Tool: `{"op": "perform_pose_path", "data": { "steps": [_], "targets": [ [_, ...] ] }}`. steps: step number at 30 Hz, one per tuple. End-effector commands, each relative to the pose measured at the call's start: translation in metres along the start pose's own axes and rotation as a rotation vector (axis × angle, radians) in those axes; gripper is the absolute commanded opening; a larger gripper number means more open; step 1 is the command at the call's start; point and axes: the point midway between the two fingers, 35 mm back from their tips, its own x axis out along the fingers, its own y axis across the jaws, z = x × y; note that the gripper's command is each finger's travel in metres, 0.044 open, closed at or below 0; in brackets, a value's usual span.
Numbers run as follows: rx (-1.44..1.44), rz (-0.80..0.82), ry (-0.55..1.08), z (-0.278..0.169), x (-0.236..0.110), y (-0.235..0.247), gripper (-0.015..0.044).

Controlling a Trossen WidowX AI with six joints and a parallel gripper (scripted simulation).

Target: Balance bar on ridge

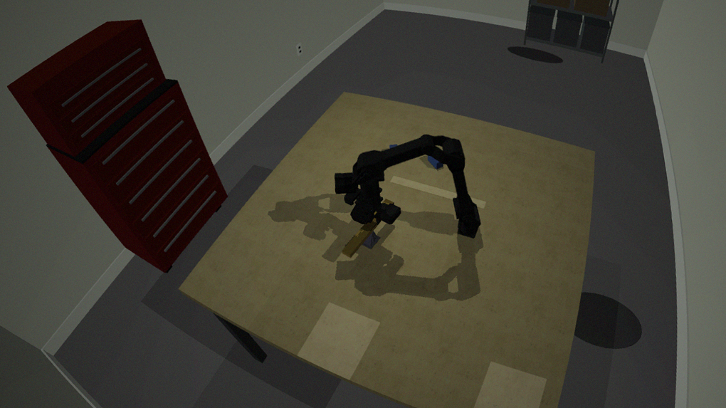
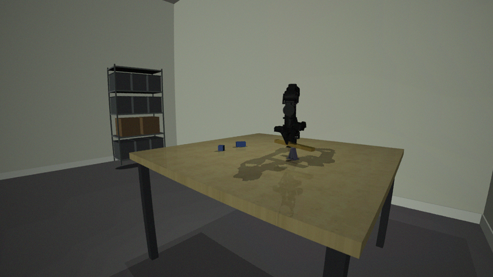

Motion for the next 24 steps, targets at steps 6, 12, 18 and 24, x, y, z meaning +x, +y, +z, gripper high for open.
{"op": "perform_pose_path", "data": {
  "steps": [6, 12, 18, 24],
  "targets": [
    [0.002, 0.0, -0.001, 0.0003, 0.0011, -0.0002, 0.0],
    [0.002, 0.0, -0.001, 0.0003, 0.0015, -0.0002, 0.0],
    [0.002, 0.0, -0.001, 0.0004, 0.0021, -0.0001, 0.0],
    [0.002, 0.0, -0.001, 0.0004, 0.0025, -0.0001, 0.0]
  ]
}}
